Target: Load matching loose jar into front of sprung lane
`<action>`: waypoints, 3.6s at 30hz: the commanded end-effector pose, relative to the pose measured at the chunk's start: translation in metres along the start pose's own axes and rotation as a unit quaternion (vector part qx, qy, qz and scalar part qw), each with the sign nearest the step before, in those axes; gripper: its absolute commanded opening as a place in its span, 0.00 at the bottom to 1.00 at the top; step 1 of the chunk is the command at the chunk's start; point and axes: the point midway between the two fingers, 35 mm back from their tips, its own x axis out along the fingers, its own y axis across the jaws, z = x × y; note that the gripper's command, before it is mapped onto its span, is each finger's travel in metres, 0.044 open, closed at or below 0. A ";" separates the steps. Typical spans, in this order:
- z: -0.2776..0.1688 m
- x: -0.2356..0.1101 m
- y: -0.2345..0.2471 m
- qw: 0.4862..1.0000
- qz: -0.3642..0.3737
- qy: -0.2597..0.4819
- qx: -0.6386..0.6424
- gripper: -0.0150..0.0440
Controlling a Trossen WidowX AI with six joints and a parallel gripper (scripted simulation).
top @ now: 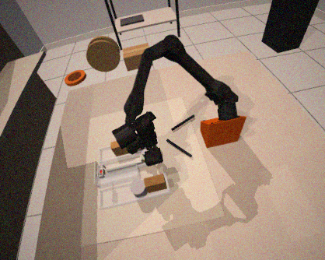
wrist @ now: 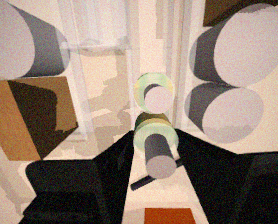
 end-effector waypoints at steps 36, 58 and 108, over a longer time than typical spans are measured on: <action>0.011 0.001 -0.001 1.000 -0.002 -0.013 0.006 0.25; 0.011 0.009 -0.001 1.000 -0.002 -0.013 0.006 0.25; 0.007 0.025 -0.001 1.000 -0.002 -0.012 0.006 0.25</action>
